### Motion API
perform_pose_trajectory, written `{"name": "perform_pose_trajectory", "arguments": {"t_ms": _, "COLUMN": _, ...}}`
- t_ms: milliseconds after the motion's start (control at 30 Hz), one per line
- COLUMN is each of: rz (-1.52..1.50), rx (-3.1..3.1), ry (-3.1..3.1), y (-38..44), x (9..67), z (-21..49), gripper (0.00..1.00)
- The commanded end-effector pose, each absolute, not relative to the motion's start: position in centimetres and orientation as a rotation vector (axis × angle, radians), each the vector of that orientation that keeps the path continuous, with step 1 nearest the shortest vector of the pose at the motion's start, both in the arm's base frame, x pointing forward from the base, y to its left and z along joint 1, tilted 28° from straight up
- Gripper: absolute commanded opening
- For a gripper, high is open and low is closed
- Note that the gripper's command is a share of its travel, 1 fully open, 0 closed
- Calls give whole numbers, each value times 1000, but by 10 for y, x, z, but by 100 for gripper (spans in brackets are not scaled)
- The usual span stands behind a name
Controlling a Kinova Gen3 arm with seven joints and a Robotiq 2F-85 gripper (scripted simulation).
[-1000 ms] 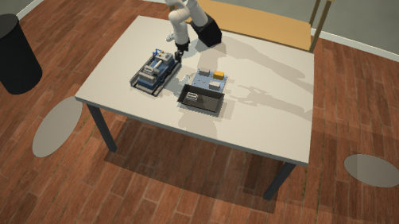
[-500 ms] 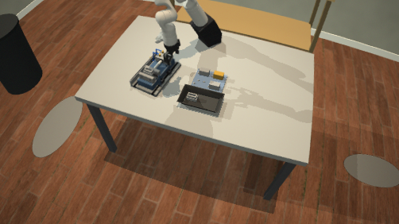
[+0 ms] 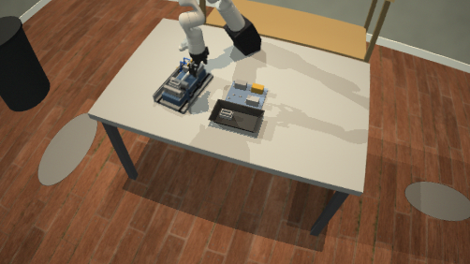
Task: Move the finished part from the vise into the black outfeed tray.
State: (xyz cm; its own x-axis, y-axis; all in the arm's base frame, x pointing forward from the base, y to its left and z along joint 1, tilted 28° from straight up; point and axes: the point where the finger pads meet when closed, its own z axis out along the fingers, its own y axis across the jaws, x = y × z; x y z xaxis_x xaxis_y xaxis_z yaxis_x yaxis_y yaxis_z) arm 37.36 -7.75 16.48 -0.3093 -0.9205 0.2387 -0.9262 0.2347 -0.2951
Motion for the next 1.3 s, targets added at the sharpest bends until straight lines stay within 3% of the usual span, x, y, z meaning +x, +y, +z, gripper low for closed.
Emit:
{"name": "perform_pose_trajectory", "arguments": {"t_ms": 0, "rz": 612, "rx": 1839, "ry": -2464, "y": -85, "x": 376, "z": 169, "gripper": 100}}
{"name": "perform_pose_trajectory", "arguments": {"t_ms": 1267, "rz": 652, "rx": 1848, "ry": -2481, "y": -118, "x": 385, "z": 186, "gripper": 100}}
